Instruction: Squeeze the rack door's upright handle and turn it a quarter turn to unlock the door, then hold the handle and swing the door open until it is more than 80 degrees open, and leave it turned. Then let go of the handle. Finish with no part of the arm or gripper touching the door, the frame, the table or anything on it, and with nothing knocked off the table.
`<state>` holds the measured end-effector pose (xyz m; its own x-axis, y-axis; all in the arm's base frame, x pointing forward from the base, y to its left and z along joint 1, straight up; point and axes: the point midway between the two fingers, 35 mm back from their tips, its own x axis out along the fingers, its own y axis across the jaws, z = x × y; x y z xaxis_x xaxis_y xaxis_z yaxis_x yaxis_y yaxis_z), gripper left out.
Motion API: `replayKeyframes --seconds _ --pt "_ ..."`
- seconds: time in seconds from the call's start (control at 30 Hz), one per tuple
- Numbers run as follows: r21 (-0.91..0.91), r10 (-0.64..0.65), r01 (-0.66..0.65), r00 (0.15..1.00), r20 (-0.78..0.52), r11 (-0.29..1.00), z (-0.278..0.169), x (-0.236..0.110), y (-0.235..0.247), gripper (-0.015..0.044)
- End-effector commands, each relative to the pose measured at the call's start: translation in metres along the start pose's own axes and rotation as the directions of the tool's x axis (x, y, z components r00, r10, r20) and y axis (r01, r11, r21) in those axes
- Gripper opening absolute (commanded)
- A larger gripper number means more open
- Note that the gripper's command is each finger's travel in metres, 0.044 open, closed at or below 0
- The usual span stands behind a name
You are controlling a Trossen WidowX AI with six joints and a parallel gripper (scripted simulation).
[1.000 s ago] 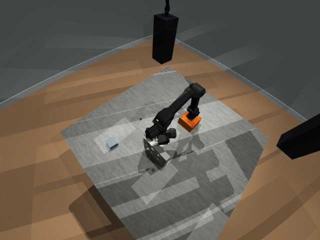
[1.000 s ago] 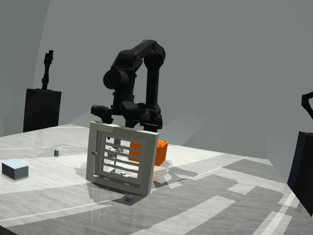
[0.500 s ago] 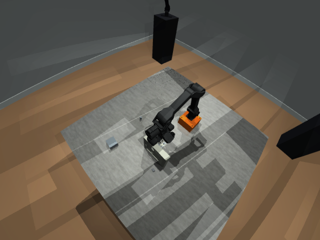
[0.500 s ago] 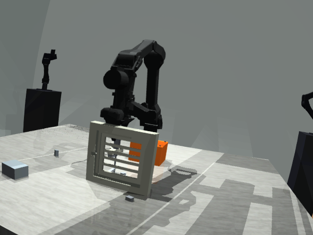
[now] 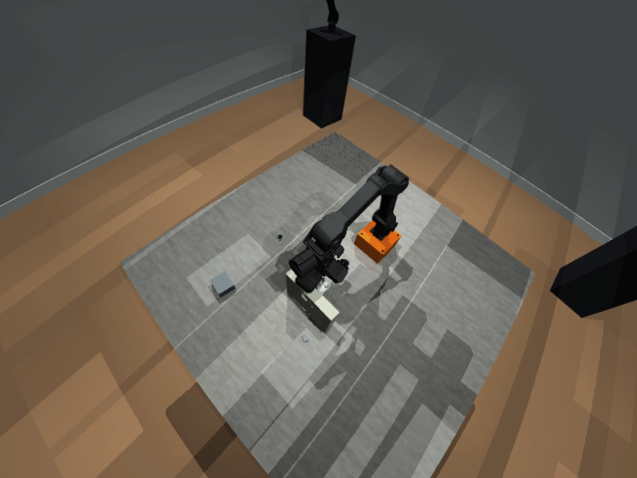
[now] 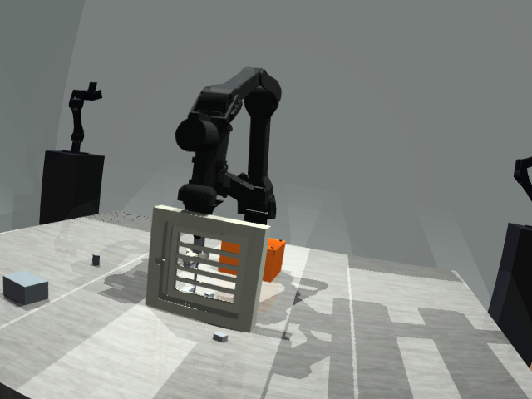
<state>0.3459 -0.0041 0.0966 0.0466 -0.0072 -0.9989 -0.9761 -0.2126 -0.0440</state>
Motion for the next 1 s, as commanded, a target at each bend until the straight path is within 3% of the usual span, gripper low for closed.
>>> replayKeyframes --seconds 0.0,0.4,0.57,0.97 --pt "-0.008 0.003 -0.003 1.000 0.004 1.000 0.0008 0.0015 0.0007 0.0097" --pt "-0.008 0.003 -0.003 1.000 0.004 1.000 0.0008 0.0015 0.0007 0.0017" --pt "0.006 0.003 -0.003 1.000 0.004 1.000 0.0010 0.0015 0.0011 0.0016" --pt "0.245 0.004 -0.005 1.000 0.005 0.970 0.0062 0.0015 0.0078 0.0016"
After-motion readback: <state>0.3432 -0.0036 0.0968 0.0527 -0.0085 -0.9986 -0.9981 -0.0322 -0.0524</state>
